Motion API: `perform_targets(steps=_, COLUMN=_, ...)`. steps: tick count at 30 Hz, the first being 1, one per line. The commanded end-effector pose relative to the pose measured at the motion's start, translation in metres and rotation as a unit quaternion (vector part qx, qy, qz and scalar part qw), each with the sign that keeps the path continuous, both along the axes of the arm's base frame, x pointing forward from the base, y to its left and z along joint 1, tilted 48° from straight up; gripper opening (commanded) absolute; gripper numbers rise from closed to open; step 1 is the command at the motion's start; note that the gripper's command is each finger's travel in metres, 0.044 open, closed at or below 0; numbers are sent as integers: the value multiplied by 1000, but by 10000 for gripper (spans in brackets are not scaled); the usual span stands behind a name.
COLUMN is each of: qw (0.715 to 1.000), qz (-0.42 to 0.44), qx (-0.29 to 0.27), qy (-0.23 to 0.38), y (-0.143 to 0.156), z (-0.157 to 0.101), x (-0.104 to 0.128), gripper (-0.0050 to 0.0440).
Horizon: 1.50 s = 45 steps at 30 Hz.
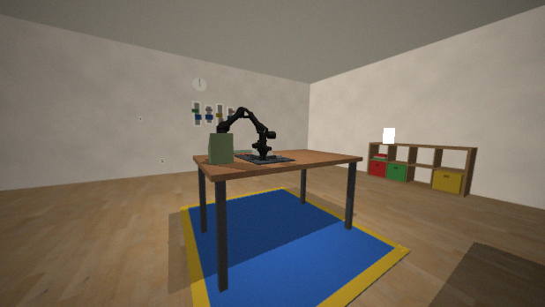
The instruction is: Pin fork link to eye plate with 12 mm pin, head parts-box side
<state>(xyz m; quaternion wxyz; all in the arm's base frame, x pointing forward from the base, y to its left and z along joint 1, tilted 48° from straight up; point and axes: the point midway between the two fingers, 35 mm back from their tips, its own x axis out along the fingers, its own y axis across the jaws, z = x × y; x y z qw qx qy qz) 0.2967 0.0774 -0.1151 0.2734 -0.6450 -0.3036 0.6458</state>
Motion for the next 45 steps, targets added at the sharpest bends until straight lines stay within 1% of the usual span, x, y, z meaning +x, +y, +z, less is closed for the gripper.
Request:
perform_targets(steps=1, qw=1000, qz=1, qx=-1, qy=-4, y=0, z=0, x=3, gripper=130)
perform_targets(steps=45, qw=1000, qz=1, qx=-1, qy=-4, y=1, z=-1, x=17, gripper=130)
